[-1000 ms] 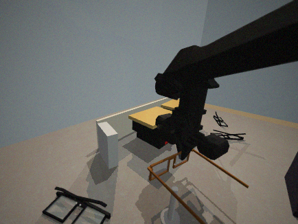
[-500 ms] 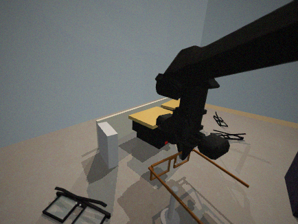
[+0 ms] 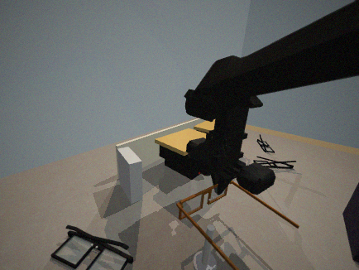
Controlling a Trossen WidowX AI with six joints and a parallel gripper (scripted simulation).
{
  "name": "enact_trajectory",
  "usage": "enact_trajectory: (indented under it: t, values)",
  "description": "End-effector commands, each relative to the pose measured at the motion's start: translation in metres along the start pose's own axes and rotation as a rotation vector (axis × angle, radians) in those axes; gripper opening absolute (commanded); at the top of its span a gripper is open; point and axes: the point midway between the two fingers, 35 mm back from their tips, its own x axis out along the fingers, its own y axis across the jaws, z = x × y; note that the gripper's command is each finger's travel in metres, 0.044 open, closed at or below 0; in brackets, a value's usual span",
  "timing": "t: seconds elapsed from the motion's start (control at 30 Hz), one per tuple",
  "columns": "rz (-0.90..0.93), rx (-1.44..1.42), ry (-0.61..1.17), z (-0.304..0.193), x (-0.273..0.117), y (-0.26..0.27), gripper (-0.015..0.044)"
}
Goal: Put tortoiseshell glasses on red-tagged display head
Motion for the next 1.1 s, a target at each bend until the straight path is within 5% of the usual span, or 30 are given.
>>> enact_trajectory:
  t: [0.0, 0.67, 1.07]
  values:
    - [-0.006, -0.001, 0.0, 0.005, -0.003, -0.001, 0.0]
    - [-0.009, 0.016, 0.003, 0.007, -0.063, 0.0, 0.0]
    - [-0.085, 0.358, 0.008, 0.017, -0.084, 0.019, 0.0]
